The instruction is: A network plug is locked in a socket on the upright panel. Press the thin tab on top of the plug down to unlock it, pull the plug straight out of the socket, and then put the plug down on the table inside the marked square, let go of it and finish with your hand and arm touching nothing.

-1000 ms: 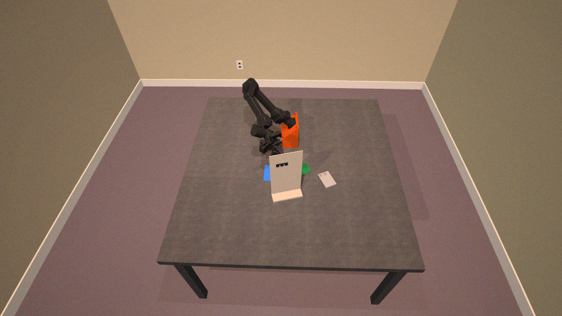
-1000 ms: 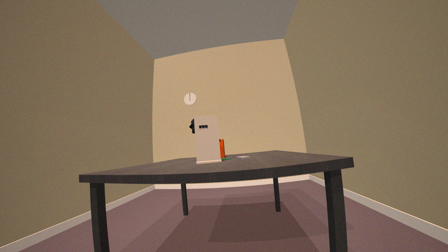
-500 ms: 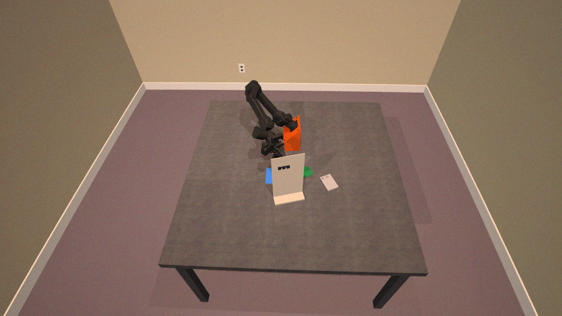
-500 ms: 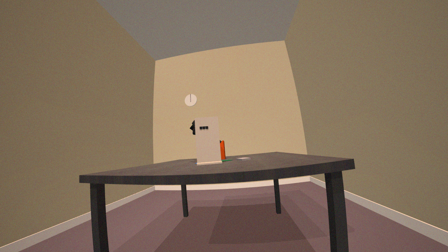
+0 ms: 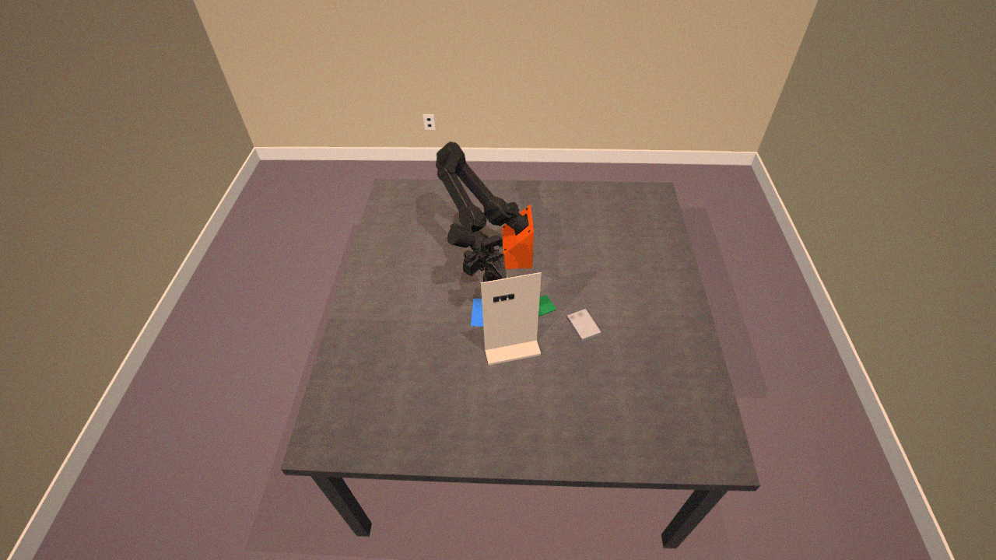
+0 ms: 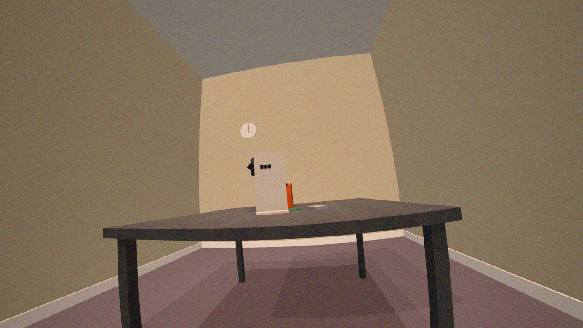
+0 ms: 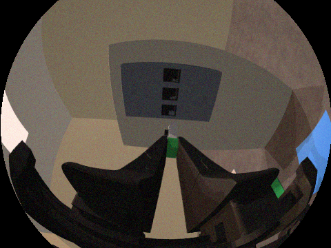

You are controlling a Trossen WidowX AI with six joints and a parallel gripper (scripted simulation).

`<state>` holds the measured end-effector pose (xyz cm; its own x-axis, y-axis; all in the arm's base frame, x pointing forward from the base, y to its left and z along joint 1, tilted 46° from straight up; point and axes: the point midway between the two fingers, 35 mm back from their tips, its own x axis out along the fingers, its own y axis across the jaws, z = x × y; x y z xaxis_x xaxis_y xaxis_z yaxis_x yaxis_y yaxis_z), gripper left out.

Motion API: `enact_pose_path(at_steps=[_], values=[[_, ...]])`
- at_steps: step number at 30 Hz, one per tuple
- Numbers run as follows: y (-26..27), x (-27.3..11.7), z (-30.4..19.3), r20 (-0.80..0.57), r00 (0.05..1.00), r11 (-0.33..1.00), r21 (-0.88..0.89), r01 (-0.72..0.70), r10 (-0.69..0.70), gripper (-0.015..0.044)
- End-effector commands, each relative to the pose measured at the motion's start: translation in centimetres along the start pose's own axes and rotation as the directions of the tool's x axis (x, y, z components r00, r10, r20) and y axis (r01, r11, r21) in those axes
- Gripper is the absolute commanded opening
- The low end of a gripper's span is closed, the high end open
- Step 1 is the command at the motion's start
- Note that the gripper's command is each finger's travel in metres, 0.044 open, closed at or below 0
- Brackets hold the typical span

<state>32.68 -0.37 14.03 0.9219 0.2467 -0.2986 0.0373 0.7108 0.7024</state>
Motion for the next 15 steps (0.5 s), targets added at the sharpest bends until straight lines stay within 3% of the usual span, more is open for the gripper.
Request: enact_pose_path(at_steps=[1, 15], values=[[-0.01, -0.24, -0.07, 0.0, 1.0, 1.0, -0.005, -0.001, 0.001, 0.0], [-0.01, -0.78, -0.2, 0.0, 1.0, 1.0, -0.005, -0.001, 0.001, 0.0]])
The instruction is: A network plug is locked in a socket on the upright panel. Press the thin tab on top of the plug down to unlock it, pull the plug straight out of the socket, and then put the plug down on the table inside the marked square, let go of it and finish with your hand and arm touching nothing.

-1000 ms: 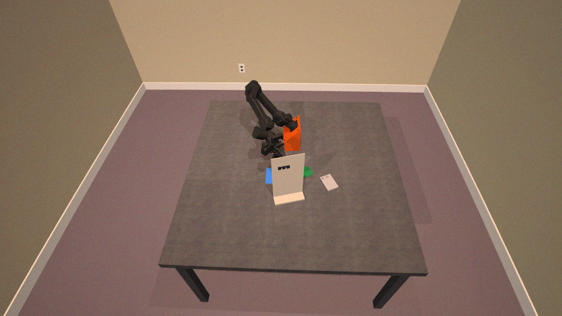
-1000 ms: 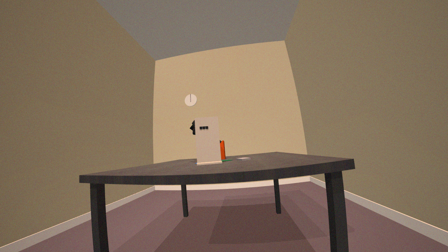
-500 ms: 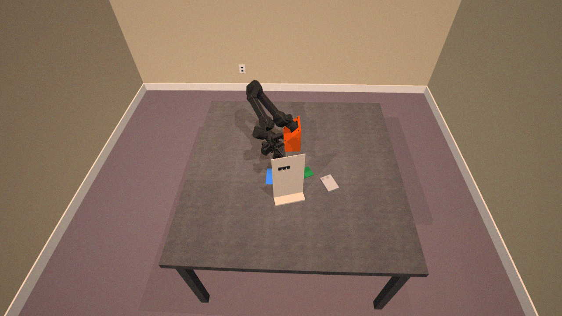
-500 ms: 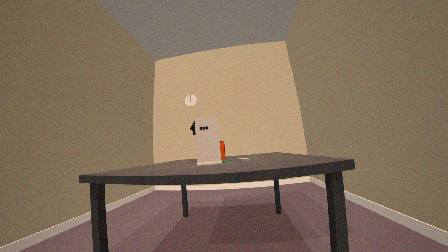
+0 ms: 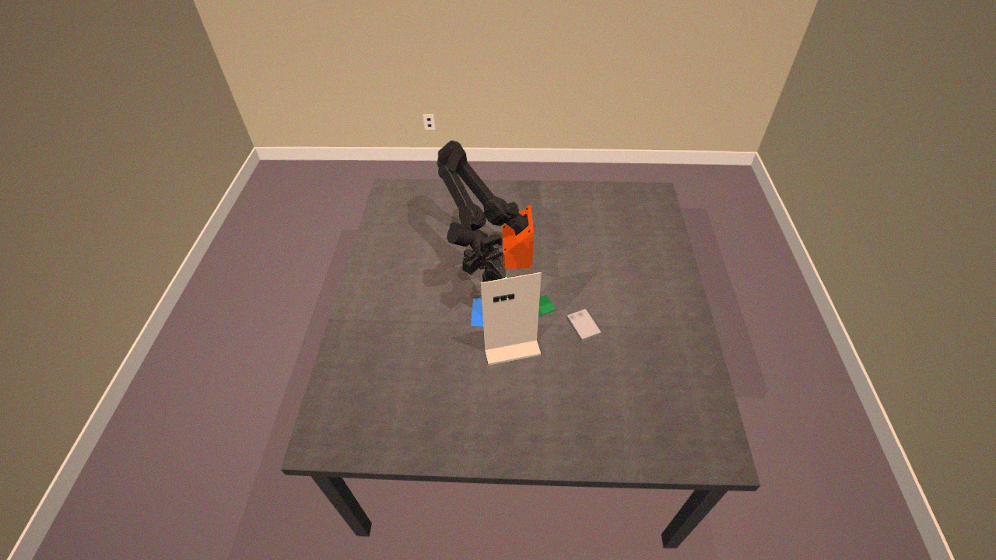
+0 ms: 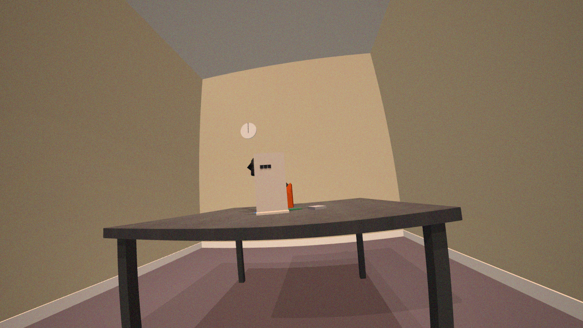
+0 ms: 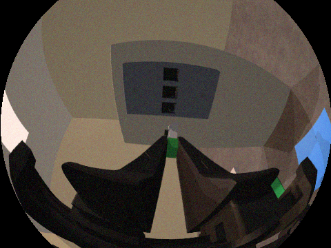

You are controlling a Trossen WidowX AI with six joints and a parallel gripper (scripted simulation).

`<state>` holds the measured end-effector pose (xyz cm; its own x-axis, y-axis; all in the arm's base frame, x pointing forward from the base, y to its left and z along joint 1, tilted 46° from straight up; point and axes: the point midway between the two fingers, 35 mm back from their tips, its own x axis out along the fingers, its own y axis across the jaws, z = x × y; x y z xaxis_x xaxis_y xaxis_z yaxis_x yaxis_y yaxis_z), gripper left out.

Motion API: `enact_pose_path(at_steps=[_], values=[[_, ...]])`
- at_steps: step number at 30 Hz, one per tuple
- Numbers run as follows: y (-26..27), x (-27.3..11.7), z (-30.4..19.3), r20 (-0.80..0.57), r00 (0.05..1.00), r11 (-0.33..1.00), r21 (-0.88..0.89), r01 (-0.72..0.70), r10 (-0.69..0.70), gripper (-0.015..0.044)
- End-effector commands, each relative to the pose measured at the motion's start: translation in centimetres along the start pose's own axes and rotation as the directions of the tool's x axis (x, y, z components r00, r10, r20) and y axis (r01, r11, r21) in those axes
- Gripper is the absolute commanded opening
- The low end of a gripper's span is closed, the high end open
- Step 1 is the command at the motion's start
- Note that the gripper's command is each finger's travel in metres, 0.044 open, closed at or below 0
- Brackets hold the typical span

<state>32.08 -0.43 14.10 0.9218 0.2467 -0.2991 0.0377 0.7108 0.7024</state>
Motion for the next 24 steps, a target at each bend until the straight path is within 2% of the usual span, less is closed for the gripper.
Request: enact_pose_path(at_steps=[1, 24], values=[[0.0, -0.23, -0.07, 0.0, 1.0, 1.0, -0.005, -0.001, 0.001, 0.0], [0.0, -1.09, -0.28, 0.0, 1.0, 1.0, -0.005, -0.001, 0.001, 0.0]])
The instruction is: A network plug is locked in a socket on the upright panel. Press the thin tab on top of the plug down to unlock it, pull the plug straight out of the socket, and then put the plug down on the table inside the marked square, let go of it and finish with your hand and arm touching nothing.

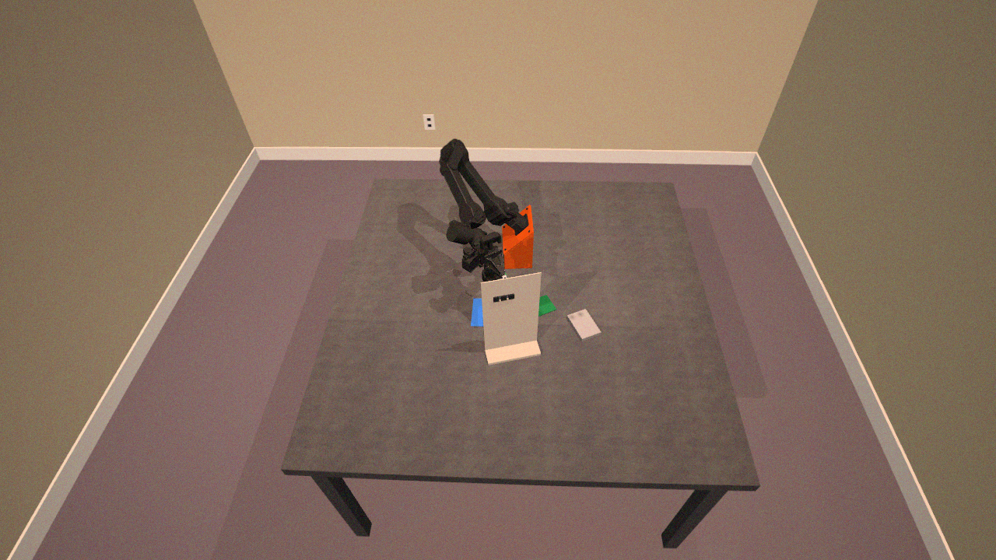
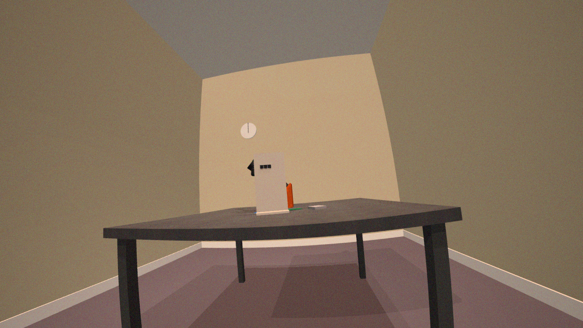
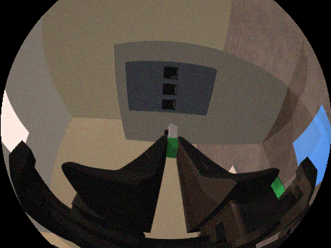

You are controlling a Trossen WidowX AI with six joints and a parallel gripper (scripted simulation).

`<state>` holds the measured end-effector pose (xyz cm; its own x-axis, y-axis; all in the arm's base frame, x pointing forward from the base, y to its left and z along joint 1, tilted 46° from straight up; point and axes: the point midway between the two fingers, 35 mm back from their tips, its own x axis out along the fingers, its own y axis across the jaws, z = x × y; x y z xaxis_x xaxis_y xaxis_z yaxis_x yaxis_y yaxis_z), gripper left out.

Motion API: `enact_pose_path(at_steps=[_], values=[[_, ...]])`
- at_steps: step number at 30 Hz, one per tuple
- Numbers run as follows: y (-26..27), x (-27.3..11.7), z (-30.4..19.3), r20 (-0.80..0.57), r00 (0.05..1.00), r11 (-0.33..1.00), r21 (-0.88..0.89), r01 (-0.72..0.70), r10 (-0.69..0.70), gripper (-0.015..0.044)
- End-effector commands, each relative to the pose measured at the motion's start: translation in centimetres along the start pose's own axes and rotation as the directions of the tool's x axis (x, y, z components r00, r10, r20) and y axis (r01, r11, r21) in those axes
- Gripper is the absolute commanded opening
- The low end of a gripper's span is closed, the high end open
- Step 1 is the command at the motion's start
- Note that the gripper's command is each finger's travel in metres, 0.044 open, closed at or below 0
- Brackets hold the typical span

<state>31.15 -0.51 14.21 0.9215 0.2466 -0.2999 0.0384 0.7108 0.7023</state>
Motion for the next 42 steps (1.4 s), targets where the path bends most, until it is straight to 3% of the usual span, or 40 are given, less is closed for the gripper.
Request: enact_pose_path(at_steps=[1, 28, 42], values=[[0.0, -0.2, -0.1, 0.0, 1.0, 1.0, -0.006, -0.002, 0.002, 0.0], [5.9, -2.1, -0.9, 0.001, 1.0, 1.0, 0.0, 0.002, -0.002, 0.0], [-0.5, -0.5, 0.2, 0.14, 0.947, 0.946, 0.188, 0.263, -0.291, 0.0]])
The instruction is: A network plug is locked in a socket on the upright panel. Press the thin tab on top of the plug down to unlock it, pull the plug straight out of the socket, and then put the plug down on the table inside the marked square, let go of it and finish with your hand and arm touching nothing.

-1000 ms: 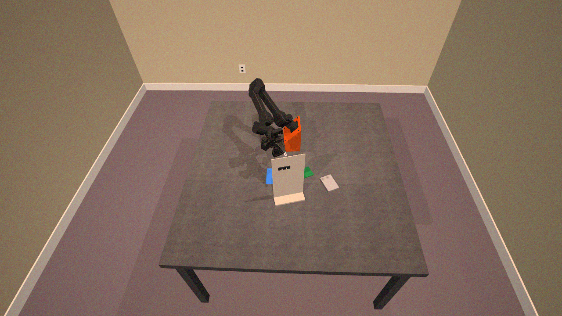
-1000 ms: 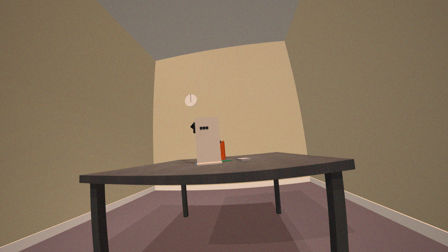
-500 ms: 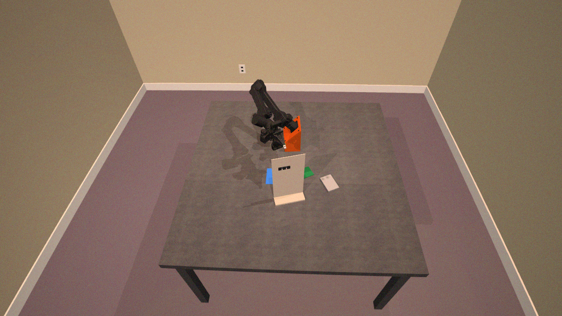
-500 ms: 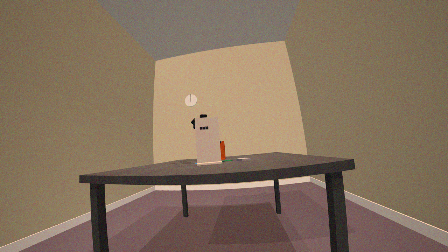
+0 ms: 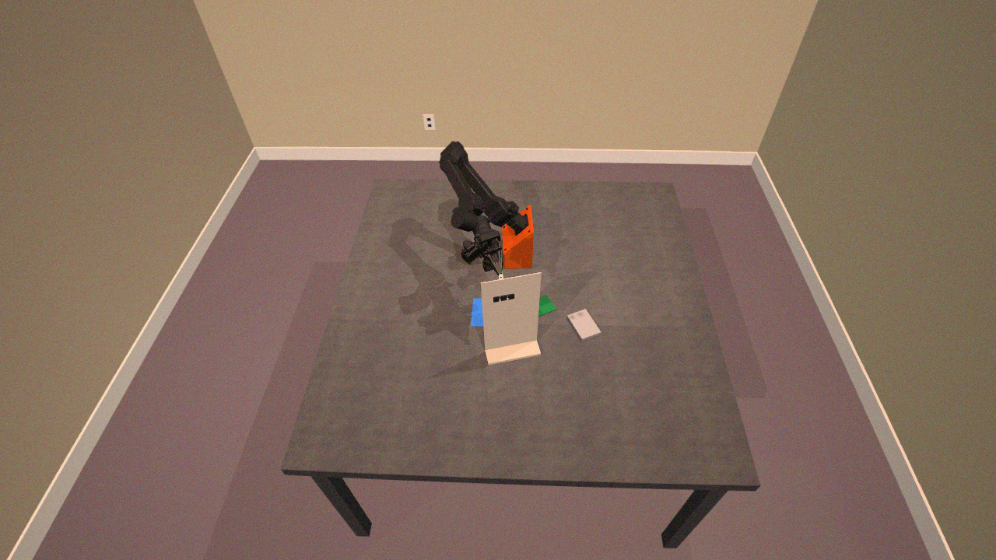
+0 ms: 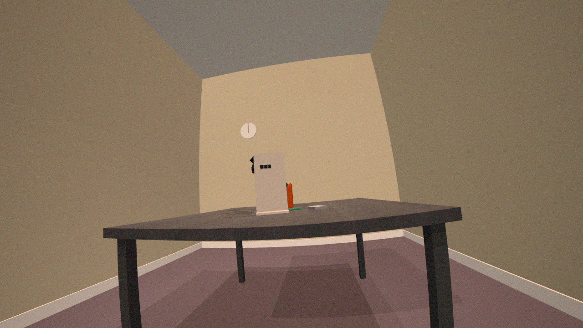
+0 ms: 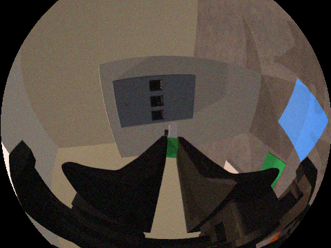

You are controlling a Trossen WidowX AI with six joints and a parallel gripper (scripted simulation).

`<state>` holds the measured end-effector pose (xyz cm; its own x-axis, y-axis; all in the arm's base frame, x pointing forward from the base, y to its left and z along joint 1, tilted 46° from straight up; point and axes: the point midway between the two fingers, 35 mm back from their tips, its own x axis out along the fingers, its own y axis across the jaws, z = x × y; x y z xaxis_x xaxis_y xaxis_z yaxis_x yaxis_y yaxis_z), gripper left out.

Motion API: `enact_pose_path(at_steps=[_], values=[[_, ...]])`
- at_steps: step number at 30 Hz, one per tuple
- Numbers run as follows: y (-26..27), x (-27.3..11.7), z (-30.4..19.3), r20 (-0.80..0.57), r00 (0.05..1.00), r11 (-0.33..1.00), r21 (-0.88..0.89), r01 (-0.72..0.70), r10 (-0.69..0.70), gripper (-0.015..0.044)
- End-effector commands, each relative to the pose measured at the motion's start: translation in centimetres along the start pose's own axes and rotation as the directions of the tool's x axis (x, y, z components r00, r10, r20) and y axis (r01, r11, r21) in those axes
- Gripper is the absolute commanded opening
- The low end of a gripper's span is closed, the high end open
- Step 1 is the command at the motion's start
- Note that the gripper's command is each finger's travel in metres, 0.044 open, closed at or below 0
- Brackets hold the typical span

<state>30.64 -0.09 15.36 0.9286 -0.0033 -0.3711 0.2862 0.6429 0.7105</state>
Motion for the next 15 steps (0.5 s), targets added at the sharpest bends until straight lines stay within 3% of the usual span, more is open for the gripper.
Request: enact_pose_path(at_steps=[1, 15], values=[[-1.9, 0.7, 0.1, 0.041, 0.996, 0.996, 0.048, 0.081, -0.083, 0.0], [-8.2, 1.5, 1.4, 0.224, 0.907, 0.924, 0.225, 0.308, -0.357, 0.0]])
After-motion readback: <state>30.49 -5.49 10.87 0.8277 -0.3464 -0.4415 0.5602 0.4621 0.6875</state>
